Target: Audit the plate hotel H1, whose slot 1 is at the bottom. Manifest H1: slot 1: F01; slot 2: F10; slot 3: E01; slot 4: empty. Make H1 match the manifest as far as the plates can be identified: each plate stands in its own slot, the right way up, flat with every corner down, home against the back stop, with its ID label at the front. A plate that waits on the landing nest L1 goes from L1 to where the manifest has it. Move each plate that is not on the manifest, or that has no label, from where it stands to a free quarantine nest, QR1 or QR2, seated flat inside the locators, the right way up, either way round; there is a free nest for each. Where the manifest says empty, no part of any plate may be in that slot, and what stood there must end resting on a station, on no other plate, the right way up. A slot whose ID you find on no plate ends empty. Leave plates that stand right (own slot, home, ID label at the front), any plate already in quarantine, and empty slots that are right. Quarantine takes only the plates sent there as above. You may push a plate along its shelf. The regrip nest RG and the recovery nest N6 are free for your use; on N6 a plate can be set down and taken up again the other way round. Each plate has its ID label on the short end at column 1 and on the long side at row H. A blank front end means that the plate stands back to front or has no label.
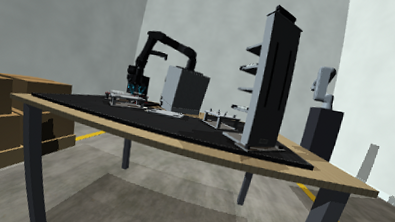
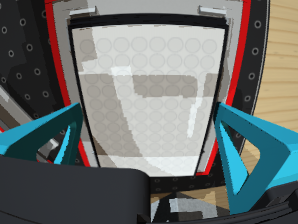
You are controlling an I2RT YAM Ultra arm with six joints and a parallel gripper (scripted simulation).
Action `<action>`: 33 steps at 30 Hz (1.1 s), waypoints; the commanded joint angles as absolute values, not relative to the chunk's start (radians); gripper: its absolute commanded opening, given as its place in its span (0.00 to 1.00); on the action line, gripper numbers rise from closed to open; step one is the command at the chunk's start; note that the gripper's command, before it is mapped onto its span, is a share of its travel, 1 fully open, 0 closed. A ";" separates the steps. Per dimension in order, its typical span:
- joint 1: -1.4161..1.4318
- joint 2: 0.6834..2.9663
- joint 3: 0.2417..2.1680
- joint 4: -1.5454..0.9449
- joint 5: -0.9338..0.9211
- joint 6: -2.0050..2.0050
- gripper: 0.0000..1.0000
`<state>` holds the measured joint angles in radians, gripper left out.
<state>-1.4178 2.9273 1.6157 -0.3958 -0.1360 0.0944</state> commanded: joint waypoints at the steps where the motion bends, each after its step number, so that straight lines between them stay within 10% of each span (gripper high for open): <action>1: -1.418 2.918 1.620 -0.395 -0.137 0.096 1.00; 33: -1.447 2.675 1.525 -0.547 -0.133 0.066 1.00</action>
<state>-1.4395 2.7098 1.5223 -0.5320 -0.1333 0.0711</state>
